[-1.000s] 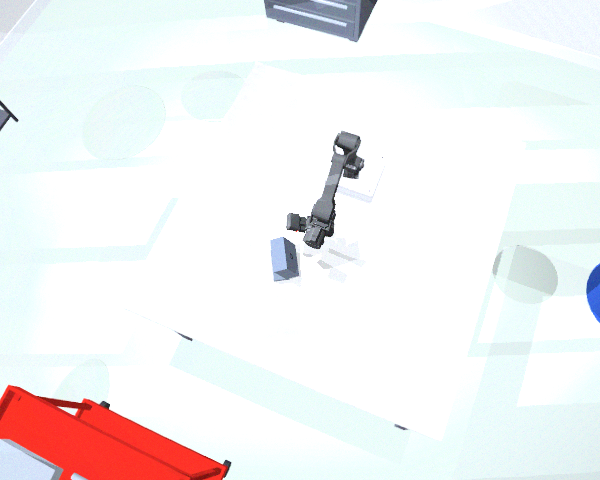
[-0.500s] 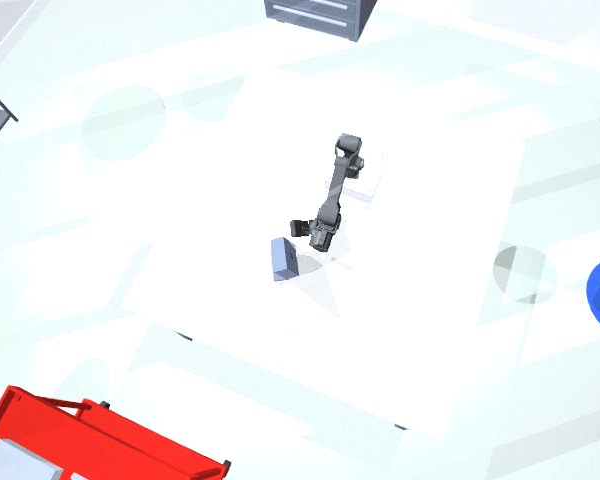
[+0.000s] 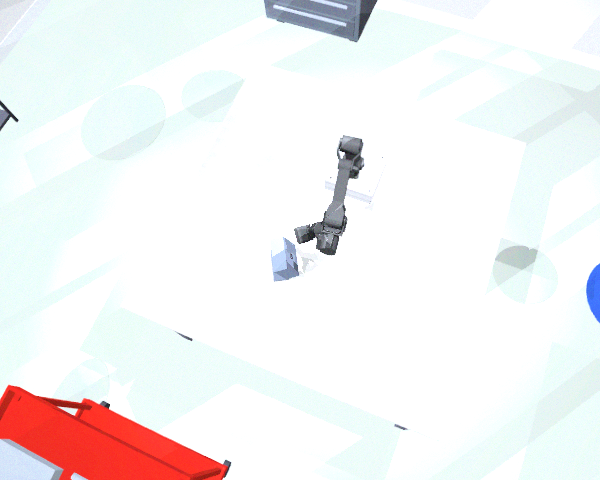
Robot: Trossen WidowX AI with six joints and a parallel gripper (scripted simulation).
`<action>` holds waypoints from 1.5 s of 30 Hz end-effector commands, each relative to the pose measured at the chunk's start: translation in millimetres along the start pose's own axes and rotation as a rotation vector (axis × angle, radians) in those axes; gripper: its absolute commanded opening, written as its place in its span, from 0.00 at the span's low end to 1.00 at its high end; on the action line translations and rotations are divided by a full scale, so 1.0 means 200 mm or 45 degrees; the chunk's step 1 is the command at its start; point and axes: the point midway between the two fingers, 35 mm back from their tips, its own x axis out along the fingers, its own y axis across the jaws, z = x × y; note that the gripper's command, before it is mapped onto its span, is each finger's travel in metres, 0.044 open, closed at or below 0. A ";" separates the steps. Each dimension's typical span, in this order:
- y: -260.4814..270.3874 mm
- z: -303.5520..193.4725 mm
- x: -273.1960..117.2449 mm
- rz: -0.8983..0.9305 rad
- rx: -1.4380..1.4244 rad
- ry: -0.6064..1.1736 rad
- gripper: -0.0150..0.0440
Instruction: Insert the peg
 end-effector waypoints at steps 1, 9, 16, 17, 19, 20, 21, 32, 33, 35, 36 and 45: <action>0.01 0.02 -0.01 -0.030 -0.068 0.007 0.25; 0.01 0.05 -0.03 -0.091 -0.202 0.022 0.25; 0.02 0.08 -0.05 -0.144 -0.318 0.038 0.25; 0.02 0.08 -0.06 -0.151 -0.335 0.041 0.25; 0.02 0.09 -0.06 -0.166 -0.368 0.046 0.25; 0.02 0.09 -0.07 -0.174 -0.384 0.049 0.25; 0.02 0.09 -0.07 -0.181 -0.400 0.052 0.25; 0.04 0.14 -0.11 -0.264 -0.579 0.086 0.25; 0.04 0.14 -0.11 -0.272 -0.595 0.090 0.25; 0.04 0.15 -0.12 -0.287 -0.627 0.097 0.25; 0.04 0.15 -0.12 -0.294 -0.643 0.101 0.25; 0.06 0.19 -0.16 -0.361 -0.786 0.138 0.25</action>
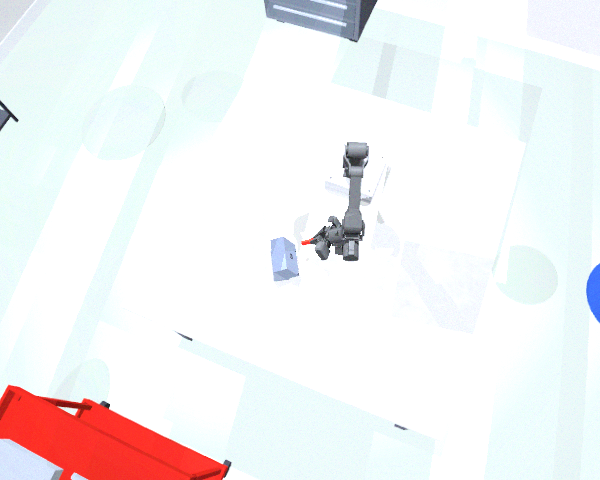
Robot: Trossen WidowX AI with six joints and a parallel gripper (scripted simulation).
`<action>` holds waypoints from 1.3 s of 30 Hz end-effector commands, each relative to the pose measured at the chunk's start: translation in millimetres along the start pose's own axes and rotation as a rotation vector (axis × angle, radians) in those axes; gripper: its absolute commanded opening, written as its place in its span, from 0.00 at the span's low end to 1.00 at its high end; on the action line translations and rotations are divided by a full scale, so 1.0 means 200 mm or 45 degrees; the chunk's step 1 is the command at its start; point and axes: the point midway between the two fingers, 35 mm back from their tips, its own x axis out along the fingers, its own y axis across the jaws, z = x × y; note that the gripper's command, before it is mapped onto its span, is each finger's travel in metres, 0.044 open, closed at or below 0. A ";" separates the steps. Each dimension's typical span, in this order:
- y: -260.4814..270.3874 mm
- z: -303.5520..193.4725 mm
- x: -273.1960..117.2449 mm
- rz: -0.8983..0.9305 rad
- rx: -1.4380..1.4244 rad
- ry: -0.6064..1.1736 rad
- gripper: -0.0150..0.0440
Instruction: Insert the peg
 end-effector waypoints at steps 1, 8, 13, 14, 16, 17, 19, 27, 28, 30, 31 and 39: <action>-0.01 0.02 -0.02 -0.028 -0.064 0.018 0.25; -0.02 0.04 -0.05 -0.076 -0.174 0.050 0.25; -0.02 0.06 -0.07 -0.109 -0.252 0.075 0.25; -0.03 0.06 -0.08 -0.116 -0.268 0.080 0.25; -0.03 0.07 -0.09 -0.129 -0.299 0.091 0.25; -0.03 0.07 -0.09 -0.135 -0.314 0.096 0.25; -0.03 0.08 -0.10 -0.148 -0.345 0.107 0.25; -0.04 0.10 -0.14 -0.199 -0.467 0.153 0.25; -0.04 0.11 -0.15 -0.205 -0.482 0.159 0.25; -0.05 0.11 -0.16 -0.217 -0.512 0.172 0.25; -0.05 0.12 -0.16 -0.223 -0.527 0.178 0.25; -0.06 0.12 -0.14 -0.231 -0.545 0.182 0.25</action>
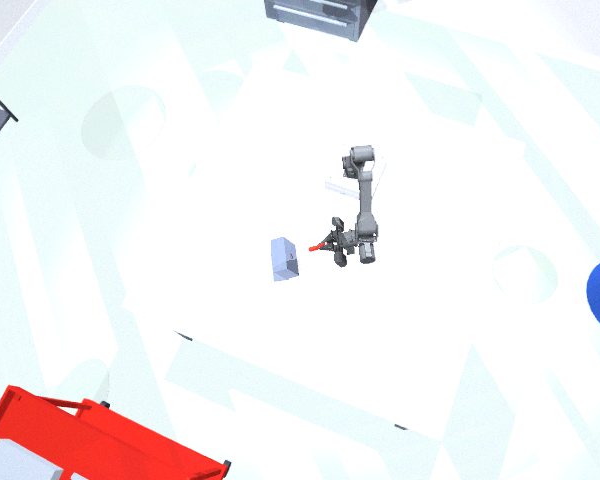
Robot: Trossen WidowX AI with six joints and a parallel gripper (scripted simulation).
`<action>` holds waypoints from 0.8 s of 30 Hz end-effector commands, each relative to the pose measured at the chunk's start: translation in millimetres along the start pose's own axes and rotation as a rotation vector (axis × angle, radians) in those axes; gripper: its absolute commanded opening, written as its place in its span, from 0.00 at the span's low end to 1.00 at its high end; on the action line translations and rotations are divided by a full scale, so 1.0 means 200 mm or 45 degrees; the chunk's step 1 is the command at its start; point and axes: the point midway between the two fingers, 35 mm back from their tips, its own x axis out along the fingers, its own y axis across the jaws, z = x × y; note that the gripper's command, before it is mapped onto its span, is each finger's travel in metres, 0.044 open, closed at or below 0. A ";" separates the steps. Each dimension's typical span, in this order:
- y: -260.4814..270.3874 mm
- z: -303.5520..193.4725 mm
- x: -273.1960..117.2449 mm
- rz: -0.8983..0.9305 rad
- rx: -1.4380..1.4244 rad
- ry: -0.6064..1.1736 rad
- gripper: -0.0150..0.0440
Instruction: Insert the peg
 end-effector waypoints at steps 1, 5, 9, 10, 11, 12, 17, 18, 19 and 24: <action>0.00 0.00 0.02 -0.002 -0.019 0.010 0.25; -0.01 0.00 0.04 -0.008 -0.032 0.014 0.25; -0.01 0.00 0.05 -0.014 -0.045 0.018 0.25; -0.01 0.00 0.06 -0.015 -0.048 0.019 0.25; -0.01 0.00 0.06 -0.017 -0.051 0.020 0.25; -0.01 0.00 0.07 -0.018 -0.055 0.022 0.25; -0.02 0.00 0.09 -0.025 -0.071 0.028 0.25; -0.02 0.00 0.09 -0.026 -0.074 0.030 0.25; -0.02 0.00 0.10 -0.027 -0.077 0.031 0.25; -0.03 0.00 0.12 -0.033 -0.093 0.039 0.25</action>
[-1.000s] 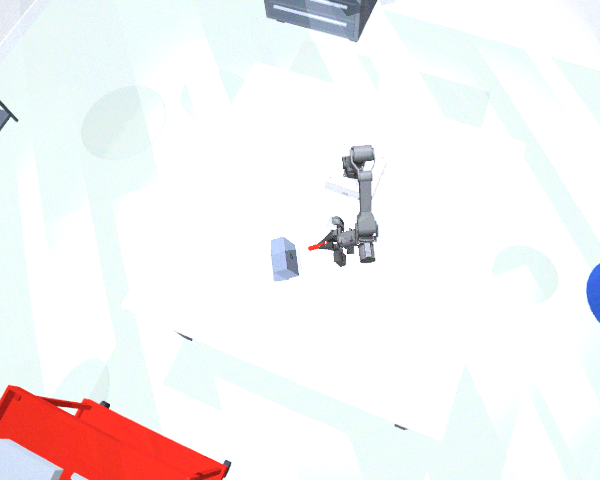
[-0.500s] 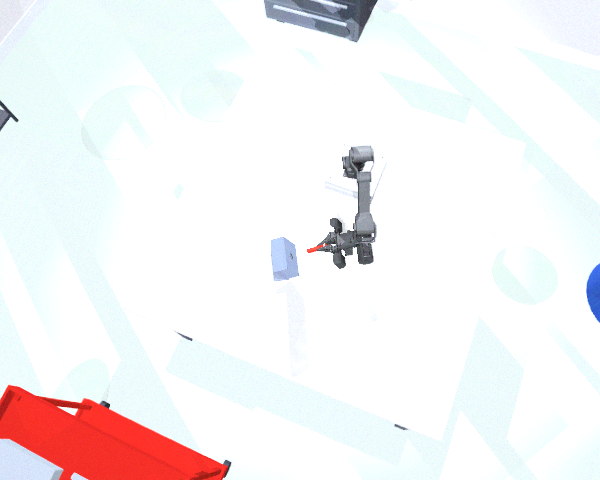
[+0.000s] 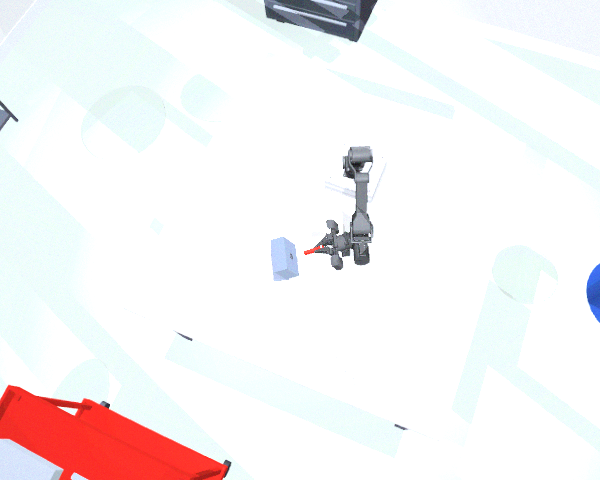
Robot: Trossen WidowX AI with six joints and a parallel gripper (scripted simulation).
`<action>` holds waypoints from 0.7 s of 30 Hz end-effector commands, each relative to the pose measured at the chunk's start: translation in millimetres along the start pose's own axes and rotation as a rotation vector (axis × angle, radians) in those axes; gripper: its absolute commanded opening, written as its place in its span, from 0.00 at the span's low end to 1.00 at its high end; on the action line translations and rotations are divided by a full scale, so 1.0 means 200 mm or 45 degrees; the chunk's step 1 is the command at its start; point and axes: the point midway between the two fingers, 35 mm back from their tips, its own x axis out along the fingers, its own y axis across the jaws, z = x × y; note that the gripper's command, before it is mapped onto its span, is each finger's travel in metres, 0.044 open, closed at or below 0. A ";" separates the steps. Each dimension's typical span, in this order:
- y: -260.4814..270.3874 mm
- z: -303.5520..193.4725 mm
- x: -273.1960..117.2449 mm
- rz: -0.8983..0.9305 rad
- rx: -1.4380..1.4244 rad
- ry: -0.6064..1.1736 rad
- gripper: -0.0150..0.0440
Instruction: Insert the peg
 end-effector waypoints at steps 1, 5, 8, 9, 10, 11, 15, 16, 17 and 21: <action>0.01 0.00 0.02 0.003 -0.019 0.012 0.25; 0.01 0.00 0.04 -0.001 -0.032 0.018 0.25; 0.00 -0.01 0.05 -0.004 -0.041 0.023 0.25; 0.00 -0.01 0.05 -0.005 -0.044 0.025 0.25; 0.00 -0.01 0.06 -0.006 -0.048 0.027 0.25; 0.00 -0.01 0.06 -0.007 -0.051 0.029 0.25; 0.00 -0.01 0.08 -0.010 -0.064 0.037 0.25; 0.00 -0.01 0.08 -0.010 -0.064 0.037 0.25; 0.00 -0.01 0.08 -0.010 -0.065 0.039 0.25; 0.00 -0.01 0.09 -0.008 -0.074 0.050 0.25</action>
